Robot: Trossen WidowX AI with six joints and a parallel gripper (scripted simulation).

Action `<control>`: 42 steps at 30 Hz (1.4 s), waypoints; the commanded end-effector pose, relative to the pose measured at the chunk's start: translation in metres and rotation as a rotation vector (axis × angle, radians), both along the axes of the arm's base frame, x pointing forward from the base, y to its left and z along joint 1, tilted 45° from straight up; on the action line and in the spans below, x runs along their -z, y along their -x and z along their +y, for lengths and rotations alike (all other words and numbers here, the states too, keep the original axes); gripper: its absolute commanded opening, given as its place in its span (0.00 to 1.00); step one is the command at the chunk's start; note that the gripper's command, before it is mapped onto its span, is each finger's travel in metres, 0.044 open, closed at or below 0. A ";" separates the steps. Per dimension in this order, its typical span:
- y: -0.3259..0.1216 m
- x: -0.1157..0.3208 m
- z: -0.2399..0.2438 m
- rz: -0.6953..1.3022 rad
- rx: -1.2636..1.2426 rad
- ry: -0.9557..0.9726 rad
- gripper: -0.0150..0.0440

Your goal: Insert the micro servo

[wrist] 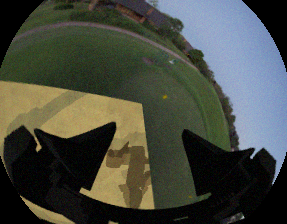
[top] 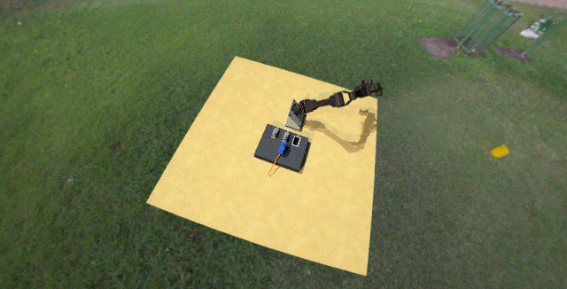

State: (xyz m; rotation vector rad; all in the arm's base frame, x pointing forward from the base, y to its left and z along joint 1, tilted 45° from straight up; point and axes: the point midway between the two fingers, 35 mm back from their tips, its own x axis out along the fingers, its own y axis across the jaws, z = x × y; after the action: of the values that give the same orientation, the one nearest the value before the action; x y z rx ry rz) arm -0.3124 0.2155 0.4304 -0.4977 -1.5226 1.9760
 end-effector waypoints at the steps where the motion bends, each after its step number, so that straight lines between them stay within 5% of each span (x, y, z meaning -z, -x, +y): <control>1: 0.000 0.000 0.001 0.000 0.001 0.001 0.98; 42: -0.181 0.054 0.157 0.026 0.527 0.301 1.00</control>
State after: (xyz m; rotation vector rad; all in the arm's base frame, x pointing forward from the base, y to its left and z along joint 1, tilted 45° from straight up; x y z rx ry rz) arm -0.1503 0.3623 0.3824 -0.8707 -1.0073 1.7929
